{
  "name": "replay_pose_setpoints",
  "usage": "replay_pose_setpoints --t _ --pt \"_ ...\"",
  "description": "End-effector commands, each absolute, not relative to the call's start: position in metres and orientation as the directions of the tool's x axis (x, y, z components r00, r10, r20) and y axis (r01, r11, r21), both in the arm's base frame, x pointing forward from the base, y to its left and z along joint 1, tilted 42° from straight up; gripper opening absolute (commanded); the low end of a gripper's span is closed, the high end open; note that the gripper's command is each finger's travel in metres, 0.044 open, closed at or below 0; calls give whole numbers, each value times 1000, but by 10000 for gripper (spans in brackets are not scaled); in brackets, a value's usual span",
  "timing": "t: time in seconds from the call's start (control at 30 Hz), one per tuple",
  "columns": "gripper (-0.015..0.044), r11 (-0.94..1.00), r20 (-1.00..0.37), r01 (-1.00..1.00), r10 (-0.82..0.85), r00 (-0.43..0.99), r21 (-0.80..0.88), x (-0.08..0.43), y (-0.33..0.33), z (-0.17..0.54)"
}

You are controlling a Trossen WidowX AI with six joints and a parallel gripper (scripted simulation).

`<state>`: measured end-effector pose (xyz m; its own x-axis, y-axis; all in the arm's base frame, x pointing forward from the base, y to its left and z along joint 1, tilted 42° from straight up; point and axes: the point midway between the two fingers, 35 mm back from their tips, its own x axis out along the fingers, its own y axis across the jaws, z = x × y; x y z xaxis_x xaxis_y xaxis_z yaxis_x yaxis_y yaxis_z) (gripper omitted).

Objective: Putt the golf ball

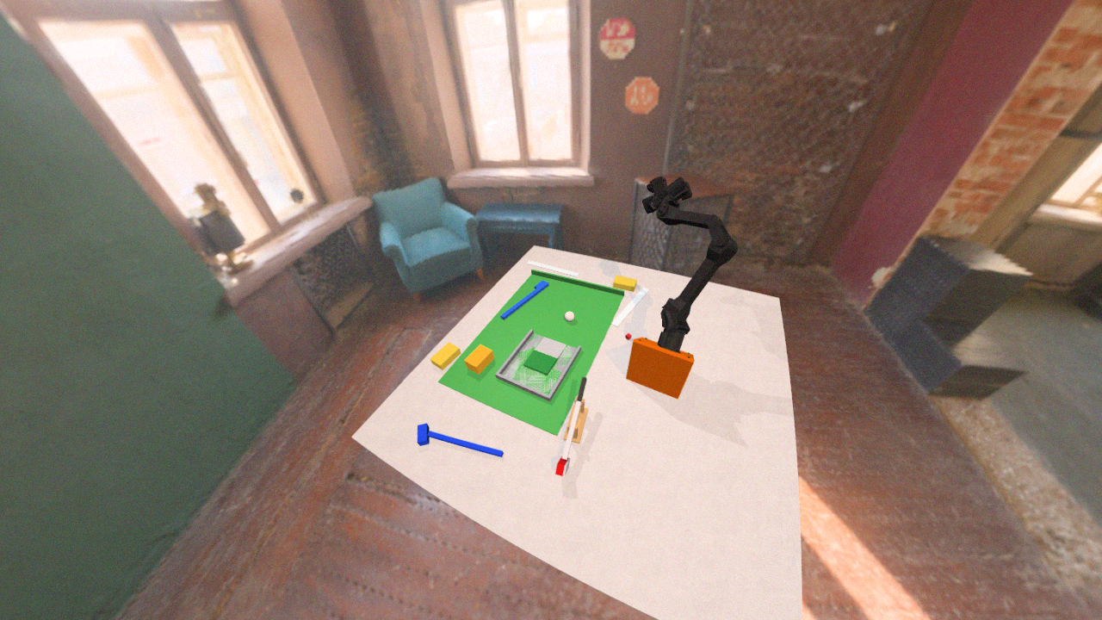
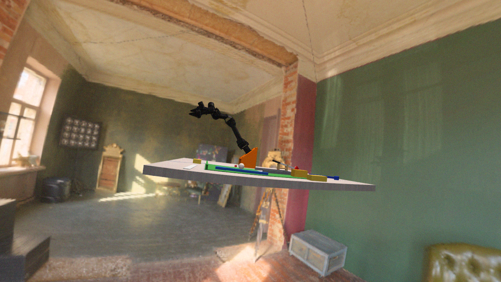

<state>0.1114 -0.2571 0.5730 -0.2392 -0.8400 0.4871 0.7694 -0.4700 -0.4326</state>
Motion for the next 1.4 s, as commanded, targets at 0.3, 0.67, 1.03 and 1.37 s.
replay_pose_setpoints --t 0.3,0.67,1.03,1.37 --pt "440 -24 243 623 -932 269 -782 304 -272 457" --pt "440 300 -88 284 -812 577 -911 429 -203 321" --pt "440 438 -465 -220 -595 656 -872 484 -93 169" --pt "440 384 -759 -660 -426 493 -645 455 18 33"
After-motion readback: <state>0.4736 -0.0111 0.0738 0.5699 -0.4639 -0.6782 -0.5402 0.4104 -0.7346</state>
